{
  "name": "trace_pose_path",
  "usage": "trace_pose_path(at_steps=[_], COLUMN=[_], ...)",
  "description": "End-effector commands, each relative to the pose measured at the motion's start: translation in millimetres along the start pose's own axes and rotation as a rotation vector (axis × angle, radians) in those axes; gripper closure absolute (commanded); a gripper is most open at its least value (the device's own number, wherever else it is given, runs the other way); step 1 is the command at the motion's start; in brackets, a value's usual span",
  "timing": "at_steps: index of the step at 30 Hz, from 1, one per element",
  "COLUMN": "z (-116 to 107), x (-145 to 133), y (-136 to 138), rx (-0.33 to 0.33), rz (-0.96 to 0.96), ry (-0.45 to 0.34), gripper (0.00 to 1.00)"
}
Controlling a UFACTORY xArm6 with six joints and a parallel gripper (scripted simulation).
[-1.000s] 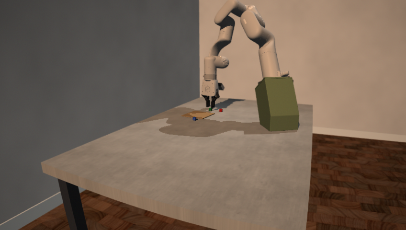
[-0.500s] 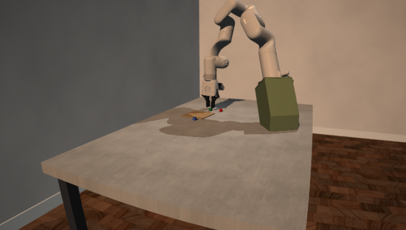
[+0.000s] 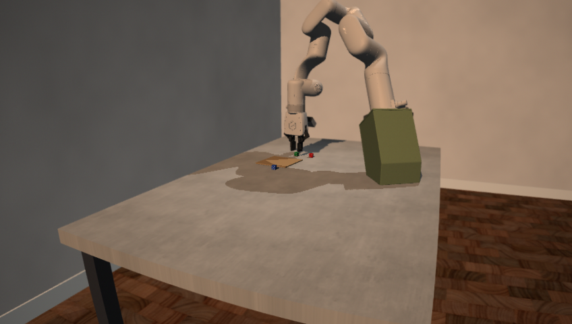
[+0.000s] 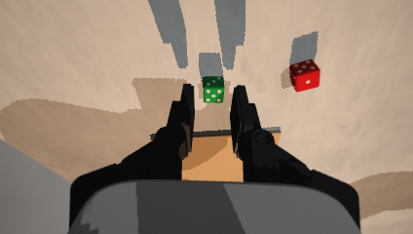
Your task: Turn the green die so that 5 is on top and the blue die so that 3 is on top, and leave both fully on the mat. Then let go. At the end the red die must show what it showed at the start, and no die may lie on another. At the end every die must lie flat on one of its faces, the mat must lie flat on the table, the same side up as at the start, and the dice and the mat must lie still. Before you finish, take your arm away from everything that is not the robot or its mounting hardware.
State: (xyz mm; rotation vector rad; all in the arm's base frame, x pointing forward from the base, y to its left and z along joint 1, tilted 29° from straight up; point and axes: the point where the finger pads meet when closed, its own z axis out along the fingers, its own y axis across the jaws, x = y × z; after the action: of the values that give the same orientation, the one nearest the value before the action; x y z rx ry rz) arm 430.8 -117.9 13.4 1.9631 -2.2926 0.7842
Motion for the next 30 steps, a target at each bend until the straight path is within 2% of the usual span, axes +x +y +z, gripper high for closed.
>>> trace_pose_path(at_steps=[1,20,30], z=[0,17,19], x=[0,0,0], y=[-1,-1,-1], rx=[0.002,0.002,0.002], rz=[0.0,0.0,0.0], ry=[0.0,0.0,0.0], gripper=[0.69,0.69,0.69])
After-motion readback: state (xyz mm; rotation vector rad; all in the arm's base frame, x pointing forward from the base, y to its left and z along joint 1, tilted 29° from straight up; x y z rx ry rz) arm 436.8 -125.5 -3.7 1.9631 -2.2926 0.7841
